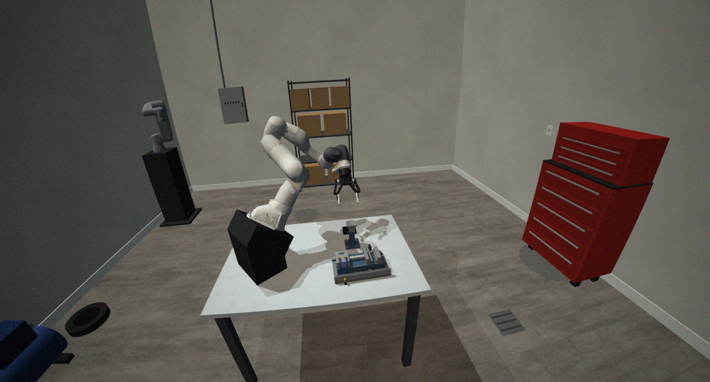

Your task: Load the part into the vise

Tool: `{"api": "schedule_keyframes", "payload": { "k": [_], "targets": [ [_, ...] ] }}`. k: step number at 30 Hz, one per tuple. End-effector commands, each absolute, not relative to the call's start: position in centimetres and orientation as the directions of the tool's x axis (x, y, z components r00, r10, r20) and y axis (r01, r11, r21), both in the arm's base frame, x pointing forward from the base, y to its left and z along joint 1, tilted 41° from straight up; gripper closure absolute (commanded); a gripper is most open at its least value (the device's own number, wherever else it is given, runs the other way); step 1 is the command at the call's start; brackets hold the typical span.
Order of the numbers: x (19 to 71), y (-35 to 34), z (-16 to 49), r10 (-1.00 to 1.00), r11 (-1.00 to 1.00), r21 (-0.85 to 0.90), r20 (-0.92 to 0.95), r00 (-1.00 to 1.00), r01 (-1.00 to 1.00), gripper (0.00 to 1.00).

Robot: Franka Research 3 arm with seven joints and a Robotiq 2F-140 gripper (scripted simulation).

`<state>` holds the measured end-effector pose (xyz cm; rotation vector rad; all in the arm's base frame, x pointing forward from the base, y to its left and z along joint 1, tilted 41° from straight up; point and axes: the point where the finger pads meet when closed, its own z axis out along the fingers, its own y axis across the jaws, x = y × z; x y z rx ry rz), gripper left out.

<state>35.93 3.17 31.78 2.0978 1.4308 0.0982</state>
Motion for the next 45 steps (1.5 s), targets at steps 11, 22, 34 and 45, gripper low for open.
{"api": "schedule_keyframes", "payload": {
  "k": [11,22,34,45],
  "targets": [
    [36.7,2.7,30.7,0.872,-0.247,0.512,-0.254,0.419,0.823,0.24],
    [37.3,2.1,29.6,0.872,-0.247,0.512,-0.254,0.419,0.823,0.24],
    [37.7,1.6,28.5,0.872,-0.247,0.512,-0.254,0.419,0.823,0.24],
    [38.2,1.1,27.6,0.872,-0.247,0.512,-0.254,0.419,0.823,0.24]
  ]
}}
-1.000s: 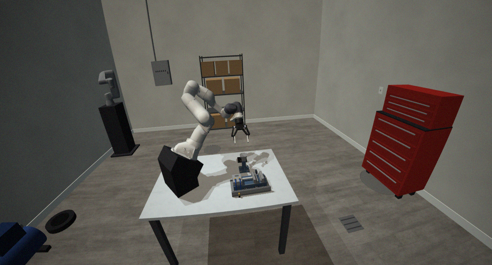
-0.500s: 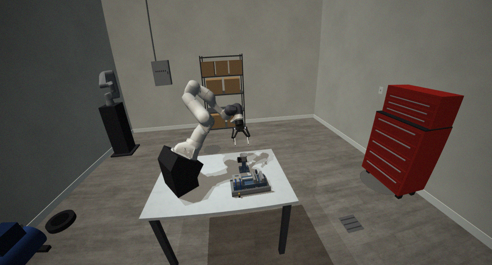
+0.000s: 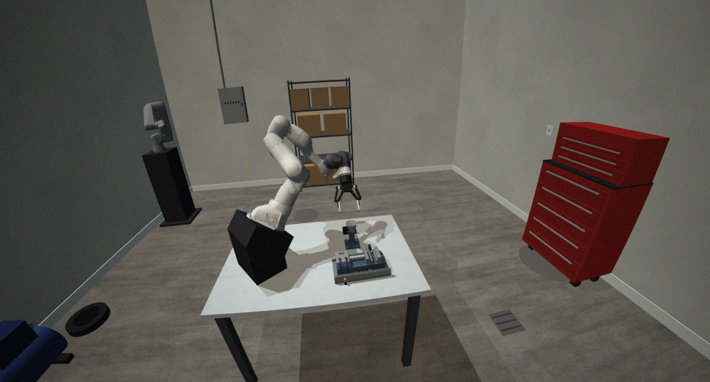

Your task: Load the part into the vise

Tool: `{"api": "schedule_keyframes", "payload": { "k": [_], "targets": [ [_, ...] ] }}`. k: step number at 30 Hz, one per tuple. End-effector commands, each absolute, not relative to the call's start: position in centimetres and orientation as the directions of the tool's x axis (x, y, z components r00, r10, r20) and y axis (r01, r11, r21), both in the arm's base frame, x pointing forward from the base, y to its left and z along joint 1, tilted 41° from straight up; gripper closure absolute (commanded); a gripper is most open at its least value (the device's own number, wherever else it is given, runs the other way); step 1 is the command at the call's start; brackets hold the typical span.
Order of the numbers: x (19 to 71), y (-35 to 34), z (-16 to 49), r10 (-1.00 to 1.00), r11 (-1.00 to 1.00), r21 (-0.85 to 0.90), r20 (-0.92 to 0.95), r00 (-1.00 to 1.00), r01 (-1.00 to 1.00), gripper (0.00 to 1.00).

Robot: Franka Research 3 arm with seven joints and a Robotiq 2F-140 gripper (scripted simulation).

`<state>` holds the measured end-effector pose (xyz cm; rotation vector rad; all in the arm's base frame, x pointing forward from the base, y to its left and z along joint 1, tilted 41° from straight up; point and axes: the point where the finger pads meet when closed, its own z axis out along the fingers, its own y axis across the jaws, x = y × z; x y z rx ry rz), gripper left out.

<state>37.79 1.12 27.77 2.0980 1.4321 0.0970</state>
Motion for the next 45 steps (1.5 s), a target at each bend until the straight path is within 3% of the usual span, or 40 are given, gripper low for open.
{"api": "schedule_keyframes", "payload": {
  "k": [1,45],
  "targets": [
    [38.2,1.0,27.5,0.872,-0.247,0.512,-0.254,0.419,0.823,0.24],
    [39.8,-0.8,24.0,0.872,-0.247,0.512,-0.254,0.419,0.823,0.24]
  ]
}}
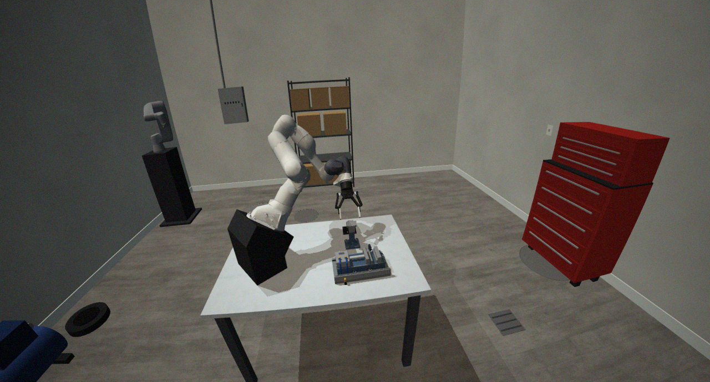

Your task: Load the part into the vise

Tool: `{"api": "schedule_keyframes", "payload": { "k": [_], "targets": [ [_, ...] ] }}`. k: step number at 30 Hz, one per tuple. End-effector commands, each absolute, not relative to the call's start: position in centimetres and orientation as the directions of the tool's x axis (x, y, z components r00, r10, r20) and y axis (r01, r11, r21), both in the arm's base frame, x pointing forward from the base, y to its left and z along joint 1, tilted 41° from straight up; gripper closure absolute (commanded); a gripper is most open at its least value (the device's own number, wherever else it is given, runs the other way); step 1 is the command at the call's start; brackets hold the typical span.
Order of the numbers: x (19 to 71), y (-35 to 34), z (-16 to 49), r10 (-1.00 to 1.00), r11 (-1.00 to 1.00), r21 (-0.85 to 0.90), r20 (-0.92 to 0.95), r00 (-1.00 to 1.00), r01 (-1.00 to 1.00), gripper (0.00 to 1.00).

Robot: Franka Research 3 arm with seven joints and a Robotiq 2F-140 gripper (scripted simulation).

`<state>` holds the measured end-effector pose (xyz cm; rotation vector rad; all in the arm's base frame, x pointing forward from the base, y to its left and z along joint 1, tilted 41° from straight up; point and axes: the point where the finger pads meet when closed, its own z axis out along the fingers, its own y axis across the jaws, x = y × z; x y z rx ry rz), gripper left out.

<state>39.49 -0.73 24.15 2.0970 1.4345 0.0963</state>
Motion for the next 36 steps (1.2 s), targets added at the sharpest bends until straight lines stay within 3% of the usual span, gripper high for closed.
{"api": "schedule_keyframes", "payload": {
  "k": [1,36],
  "targets": [
    [39.9,-0.8,24.0,0.872,-0.247,0.512,-0.254,0.419,0.823,0.24],
    [40.6,-1.6,22.4,0.872,-0.247,0.512,-0.254,0.419,0.823,0.24]
  ]
}}
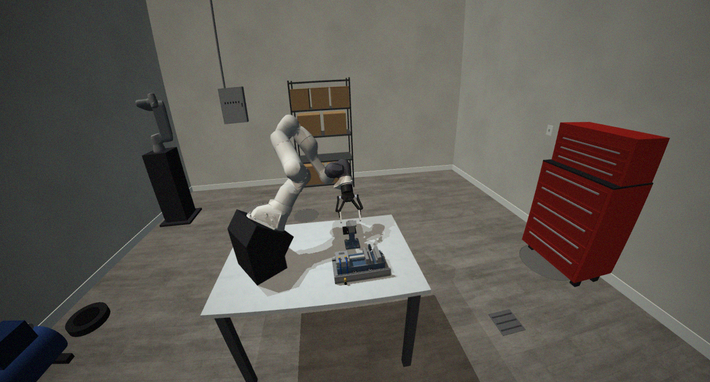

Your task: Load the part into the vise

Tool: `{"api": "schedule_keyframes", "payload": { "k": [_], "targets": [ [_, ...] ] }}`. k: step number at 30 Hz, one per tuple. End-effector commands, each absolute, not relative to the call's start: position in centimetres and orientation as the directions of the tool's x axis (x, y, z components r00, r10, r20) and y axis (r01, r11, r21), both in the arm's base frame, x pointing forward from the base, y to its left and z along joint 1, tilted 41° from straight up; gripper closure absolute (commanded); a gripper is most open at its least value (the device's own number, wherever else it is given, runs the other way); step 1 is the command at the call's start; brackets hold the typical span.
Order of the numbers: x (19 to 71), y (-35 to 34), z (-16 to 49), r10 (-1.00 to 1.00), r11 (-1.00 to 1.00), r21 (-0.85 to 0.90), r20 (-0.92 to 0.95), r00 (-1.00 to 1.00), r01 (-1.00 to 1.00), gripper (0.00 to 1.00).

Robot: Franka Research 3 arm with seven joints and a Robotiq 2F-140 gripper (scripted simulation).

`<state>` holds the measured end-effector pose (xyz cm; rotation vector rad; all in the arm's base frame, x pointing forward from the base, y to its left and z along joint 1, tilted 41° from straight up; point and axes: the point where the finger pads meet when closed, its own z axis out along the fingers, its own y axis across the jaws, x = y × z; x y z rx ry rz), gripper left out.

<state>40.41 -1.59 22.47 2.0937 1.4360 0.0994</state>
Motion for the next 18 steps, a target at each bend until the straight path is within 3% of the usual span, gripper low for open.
{"api": "schedule_keyframes", "payload": {
  "k": [1,18],
  "targets": [
    [40.60,-1.60,22.42,0.872,-0.247,0.512,-0.254,0.419,0.823,0.24],
    [40.79,-1.81,22.02,0.872,-0.247,0.512,-0.254,0.419,0.823,0.24]
  ]
}}
